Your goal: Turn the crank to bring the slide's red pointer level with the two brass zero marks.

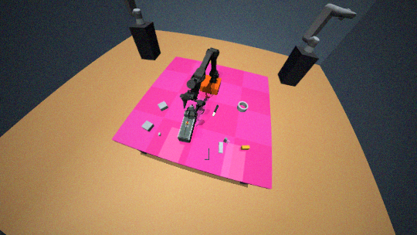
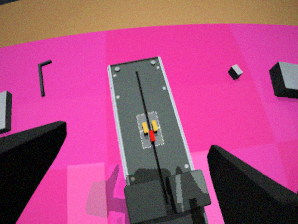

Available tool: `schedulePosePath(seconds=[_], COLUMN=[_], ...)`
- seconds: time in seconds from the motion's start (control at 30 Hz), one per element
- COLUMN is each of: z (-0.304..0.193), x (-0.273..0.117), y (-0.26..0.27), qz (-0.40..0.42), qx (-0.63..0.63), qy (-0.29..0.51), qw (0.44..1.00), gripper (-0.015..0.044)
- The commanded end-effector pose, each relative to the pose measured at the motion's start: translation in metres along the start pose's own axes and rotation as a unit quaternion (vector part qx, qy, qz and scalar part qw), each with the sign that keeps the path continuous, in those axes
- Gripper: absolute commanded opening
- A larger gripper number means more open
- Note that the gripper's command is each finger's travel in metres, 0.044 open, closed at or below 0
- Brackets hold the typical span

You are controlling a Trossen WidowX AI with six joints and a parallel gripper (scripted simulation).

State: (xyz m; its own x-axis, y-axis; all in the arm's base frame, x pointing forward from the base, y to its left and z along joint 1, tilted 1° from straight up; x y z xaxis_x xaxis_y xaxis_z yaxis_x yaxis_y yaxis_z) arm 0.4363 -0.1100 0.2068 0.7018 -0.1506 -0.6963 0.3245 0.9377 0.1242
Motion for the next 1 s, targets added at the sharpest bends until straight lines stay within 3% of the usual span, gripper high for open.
schedulePosePath(seconds=[0.0, 0.6, 0.77, 0.97], z=[-0.01, -0.076, -0.077, -0.098], x=[-0.009, -0.074, -0.073, -0.046], y=[-0.015, -0.079, -0.079, -0.084], qz=[0.006, 0.072, 0.072, 0.072], qx=[-0.022, -0.166, -0.168, -0.168], qy=[0.013, 0.001, 0.001, 0.001], qw=[1.0, 0.983, 0.983, 0.983], gripper=[0.044, 0.044, 0.044, 0.044])
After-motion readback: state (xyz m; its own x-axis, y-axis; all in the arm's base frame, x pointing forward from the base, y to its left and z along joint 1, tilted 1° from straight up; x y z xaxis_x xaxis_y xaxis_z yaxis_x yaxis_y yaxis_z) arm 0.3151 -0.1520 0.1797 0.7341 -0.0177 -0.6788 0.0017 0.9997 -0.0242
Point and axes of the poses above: the point midway between the two fingers, 35 mm back from their tips, its own x axis out along the fingers, its own y axis across the jaws, z = x × y, the point moved 7 cm from there along -x, back along the fingers, and after that the axes turned 1 degree about -x, right-handed, at the moved point
